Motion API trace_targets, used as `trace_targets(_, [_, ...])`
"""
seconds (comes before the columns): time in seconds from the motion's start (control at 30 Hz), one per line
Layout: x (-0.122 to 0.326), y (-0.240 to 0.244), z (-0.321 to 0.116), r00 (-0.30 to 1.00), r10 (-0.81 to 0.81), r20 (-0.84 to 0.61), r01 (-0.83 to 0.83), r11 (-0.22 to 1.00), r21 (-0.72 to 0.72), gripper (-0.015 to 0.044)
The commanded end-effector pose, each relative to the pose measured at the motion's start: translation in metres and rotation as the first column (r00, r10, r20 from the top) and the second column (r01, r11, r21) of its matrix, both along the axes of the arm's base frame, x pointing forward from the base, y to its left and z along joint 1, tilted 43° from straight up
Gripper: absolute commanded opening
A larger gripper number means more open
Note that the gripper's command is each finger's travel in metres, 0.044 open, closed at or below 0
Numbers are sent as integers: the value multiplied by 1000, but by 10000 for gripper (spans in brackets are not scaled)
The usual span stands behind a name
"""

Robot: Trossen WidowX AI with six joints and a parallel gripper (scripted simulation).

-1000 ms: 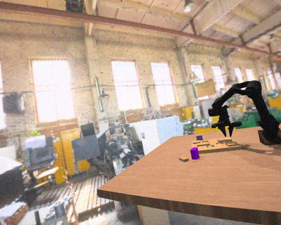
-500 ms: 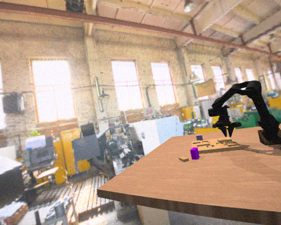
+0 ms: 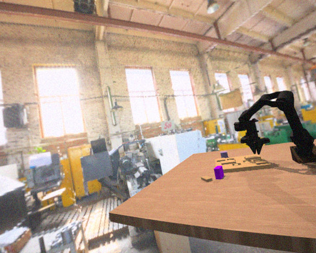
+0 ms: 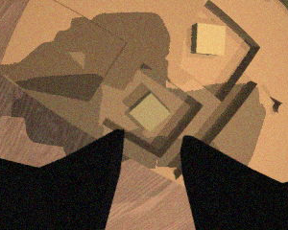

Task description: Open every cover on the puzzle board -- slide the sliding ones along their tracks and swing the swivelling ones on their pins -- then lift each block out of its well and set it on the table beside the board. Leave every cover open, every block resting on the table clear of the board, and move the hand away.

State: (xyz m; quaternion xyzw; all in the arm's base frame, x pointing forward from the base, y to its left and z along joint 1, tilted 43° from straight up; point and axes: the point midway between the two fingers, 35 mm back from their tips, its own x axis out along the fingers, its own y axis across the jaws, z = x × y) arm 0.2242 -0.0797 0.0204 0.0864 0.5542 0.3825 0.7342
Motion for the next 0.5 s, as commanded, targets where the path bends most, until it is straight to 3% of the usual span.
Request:
trace_targets(0.0, [1, 1, 0, 998, -52, -41, 53, 999, 8, 144])
trace_targets(0.47, [1, 1, -1, 963, -201, -177, 206, 978, 11, 144])
